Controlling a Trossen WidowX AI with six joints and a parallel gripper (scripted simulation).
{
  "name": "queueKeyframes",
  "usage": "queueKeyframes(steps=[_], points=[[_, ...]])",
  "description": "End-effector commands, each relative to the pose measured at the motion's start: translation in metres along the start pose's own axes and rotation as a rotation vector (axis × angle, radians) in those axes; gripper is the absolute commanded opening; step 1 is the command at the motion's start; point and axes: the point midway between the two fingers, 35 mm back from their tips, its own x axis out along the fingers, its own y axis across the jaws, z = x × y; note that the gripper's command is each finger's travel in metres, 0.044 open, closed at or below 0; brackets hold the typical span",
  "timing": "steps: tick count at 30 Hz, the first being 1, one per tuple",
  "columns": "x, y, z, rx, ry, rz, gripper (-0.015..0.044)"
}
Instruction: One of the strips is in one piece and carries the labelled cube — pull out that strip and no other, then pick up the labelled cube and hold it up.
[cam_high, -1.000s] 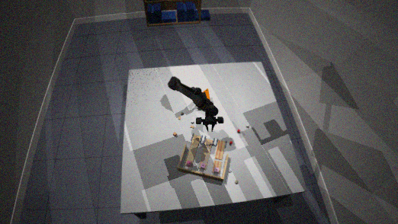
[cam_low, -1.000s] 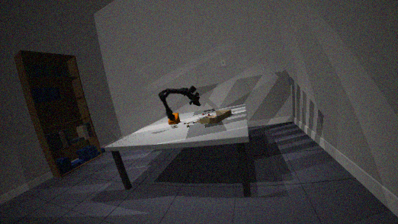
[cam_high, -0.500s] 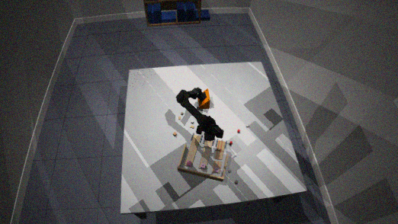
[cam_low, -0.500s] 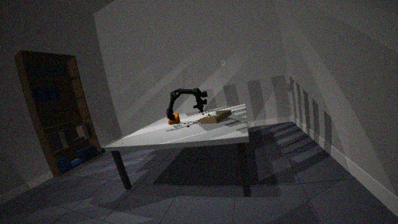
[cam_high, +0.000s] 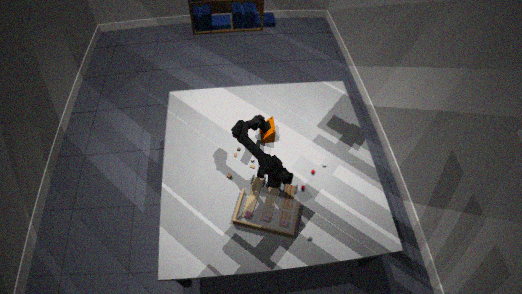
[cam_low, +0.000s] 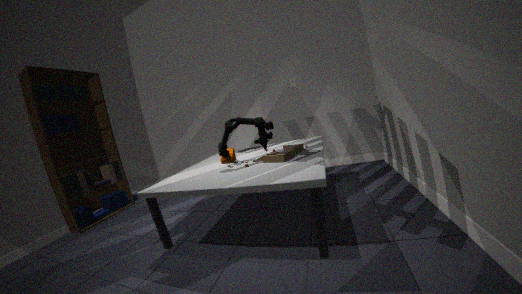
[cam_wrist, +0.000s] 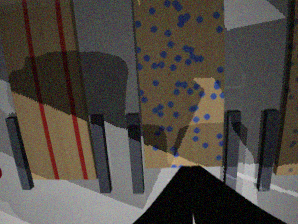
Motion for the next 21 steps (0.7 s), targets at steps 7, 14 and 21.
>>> queueKeyframes(steps=[7, 14, 21], points=[[0.018, 0.0, -0.001, -0.009, 0.003, -0.004, 0.0], [0.03, 0.0, -0.001, -0.009, 0.003, -0.005, 0.0], [0.041, 0.0, -0.001, -0.009, 0.003, -0.006, 0.0]])
